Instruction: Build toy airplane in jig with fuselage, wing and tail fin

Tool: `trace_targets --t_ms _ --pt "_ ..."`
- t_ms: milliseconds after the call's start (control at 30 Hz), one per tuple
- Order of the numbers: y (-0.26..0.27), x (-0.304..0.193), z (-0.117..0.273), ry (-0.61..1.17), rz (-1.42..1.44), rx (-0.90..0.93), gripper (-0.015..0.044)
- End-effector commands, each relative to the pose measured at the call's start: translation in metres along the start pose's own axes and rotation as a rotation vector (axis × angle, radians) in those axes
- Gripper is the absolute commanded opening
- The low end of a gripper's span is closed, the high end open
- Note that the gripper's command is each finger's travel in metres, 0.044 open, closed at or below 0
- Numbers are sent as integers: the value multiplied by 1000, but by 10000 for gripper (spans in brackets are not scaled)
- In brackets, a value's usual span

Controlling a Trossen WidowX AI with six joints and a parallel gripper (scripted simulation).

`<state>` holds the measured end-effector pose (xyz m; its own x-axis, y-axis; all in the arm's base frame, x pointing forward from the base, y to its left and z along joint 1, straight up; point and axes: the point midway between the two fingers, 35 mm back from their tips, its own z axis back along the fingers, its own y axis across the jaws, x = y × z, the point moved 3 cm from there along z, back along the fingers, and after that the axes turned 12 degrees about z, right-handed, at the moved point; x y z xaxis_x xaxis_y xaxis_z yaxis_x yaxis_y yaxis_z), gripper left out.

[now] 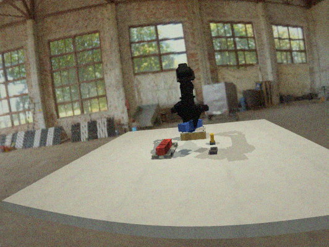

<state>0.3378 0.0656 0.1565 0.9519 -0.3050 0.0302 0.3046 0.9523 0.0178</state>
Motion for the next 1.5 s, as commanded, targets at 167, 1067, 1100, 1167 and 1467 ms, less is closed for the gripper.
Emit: trace_targets --t_ms 167,1067,1100,1167,1467 --pt "-29 7 -5 7 -166 1 0" --pt "-115 16 -20 -1 -656 -13 0" --pt "-118 15 -21 -1 -674 -14 0" --pt "-124 15 -22 -2 -711 -15 0" --pt "-152 12 -27 -5 -875 -20 0"
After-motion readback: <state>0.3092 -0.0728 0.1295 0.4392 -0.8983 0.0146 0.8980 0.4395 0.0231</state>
